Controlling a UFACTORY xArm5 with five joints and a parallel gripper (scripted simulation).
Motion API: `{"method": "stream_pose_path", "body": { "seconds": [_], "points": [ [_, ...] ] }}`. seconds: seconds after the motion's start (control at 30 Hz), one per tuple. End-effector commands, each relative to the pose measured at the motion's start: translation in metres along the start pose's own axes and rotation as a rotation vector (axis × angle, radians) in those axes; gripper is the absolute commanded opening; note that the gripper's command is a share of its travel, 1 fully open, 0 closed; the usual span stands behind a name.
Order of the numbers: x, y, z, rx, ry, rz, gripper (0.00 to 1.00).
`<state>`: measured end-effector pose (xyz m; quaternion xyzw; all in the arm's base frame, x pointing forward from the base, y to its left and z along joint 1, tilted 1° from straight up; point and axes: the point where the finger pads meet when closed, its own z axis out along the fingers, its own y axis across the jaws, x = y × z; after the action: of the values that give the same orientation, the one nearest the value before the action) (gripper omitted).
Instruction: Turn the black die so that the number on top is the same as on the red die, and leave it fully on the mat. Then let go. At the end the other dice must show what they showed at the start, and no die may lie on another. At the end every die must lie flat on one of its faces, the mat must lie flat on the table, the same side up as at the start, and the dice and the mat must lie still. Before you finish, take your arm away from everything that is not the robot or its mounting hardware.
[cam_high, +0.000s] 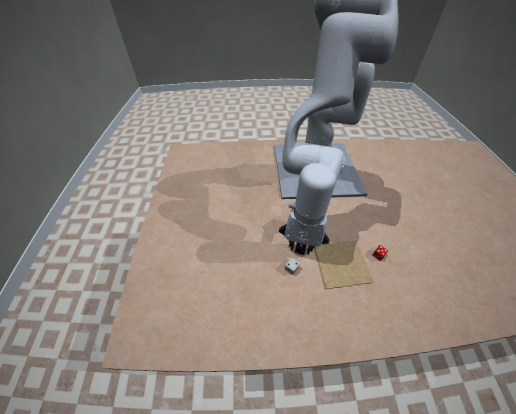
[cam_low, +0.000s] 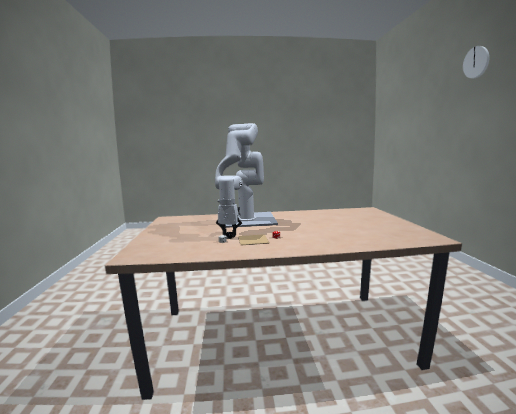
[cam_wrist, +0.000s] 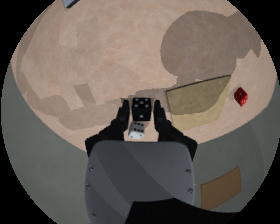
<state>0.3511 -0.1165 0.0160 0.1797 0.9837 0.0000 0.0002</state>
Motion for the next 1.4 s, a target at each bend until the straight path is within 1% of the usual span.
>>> {"method": "stream_pose_path", "body": {
  "seconds": [0.0, 1.3, 1.33, 1.37],
  "points": [
    [-0.0010, 0.0000, 0.0032, 0.000, -0.002, 0.000, 0.47],
    [-0.0010, 0.0000, 0.0044, 0.000, -0.002, 0.000, 0.47],
    [-0.0010, 0.0000, 0.0044, 0.000, -0.002, 0.000, 0.27],
    [-0.0010, 0.0000, 0.0044, 0.000, -0.002, 0.000, 0.27]
  ]
}}
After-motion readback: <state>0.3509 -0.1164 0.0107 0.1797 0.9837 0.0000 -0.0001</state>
